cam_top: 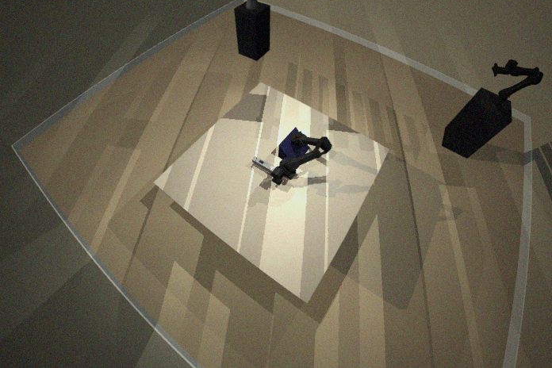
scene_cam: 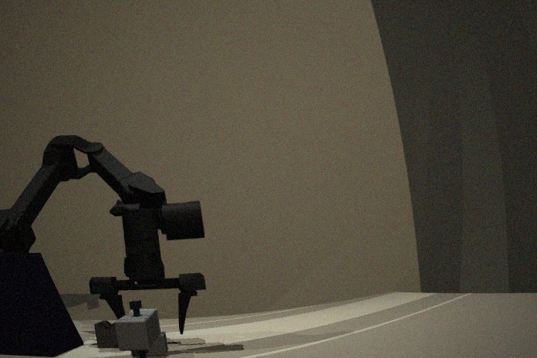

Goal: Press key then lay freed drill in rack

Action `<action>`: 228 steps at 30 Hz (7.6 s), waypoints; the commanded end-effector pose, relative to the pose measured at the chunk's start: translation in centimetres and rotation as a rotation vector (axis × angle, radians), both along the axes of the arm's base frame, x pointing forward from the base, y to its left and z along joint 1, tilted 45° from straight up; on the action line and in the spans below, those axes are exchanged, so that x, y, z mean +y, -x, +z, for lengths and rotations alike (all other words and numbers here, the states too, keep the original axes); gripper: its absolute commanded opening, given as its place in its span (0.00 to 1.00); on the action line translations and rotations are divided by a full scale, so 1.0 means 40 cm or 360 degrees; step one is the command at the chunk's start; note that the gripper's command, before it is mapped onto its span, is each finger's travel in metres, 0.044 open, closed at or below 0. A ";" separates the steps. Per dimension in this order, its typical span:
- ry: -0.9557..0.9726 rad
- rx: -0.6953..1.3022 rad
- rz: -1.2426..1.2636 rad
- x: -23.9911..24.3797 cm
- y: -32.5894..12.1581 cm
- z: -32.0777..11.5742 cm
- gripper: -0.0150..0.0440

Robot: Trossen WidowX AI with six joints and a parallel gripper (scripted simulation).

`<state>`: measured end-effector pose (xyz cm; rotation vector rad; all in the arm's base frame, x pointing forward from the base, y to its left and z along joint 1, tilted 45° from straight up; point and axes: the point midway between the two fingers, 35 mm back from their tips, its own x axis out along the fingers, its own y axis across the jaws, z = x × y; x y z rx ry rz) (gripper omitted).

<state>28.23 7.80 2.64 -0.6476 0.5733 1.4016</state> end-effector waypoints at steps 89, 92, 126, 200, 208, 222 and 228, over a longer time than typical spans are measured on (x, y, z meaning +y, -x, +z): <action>-0.0003 -0.0001 0.0004 0.065 0.003 0.063 0.25; -0.0003 -0.0001 0.0004 0.073 0.004 0.072 0.25; -0.0003 -0.0001 0.0004 0.076 0.009 0.124 0.25; -0.0002 0.0002 0.0004 0.038 0.107 0.168 0.25; -0.0002 0.0003 0.0004 0.045 0.140 0.169 0.25; -0.0003 0.0004 0.0004 0.058 0.194 0.171 0.25; -0.0003 0.0005 0.0004 0.066 0.201 0.166 0.25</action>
